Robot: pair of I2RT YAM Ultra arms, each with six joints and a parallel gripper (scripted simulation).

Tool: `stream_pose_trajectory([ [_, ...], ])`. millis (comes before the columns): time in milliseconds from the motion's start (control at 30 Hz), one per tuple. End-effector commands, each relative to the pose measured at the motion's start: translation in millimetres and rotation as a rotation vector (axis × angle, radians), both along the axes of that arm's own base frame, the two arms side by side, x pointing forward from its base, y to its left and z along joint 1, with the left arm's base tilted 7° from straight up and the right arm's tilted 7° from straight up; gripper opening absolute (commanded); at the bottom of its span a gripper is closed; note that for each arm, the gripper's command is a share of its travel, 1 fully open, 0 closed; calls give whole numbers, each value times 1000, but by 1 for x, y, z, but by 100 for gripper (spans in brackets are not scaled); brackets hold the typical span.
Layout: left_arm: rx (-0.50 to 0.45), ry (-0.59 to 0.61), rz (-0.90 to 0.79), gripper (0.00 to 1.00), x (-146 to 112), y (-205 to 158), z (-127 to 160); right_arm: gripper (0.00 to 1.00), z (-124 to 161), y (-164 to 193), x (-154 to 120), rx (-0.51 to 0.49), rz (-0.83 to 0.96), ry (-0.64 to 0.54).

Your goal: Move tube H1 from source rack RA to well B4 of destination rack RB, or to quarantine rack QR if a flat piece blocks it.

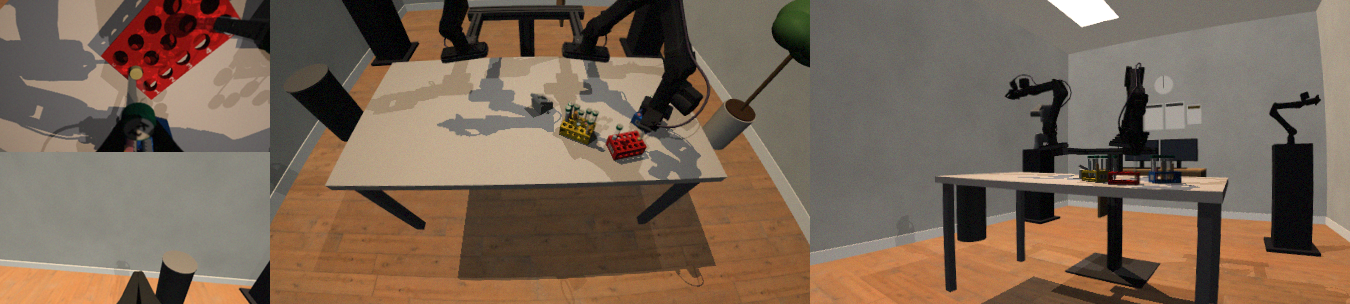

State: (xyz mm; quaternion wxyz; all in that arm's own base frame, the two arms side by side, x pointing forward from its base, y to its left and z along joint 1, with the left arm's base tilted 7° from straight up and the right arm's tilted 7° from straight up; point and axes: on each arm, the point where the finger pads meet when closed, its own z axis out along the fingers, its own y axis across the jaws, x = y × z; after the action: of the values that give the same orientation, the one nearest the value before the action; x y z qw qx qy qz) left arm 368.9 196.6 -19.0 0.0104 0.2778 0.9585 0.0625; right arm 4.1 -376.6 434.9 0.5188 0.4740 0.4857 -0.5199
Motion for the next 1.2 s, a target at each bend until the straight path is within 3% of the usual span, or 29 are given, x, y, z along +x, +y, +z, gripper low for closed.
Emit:
stream_pose_trajectory([
  [0,3,-57,-12,0,16,-5,31,0,20,13,-7,-28,-21,-13],
  [1167,3,-57,-4,0,8,-5,63,0,20,13,-7,-28,-21,-13],
])
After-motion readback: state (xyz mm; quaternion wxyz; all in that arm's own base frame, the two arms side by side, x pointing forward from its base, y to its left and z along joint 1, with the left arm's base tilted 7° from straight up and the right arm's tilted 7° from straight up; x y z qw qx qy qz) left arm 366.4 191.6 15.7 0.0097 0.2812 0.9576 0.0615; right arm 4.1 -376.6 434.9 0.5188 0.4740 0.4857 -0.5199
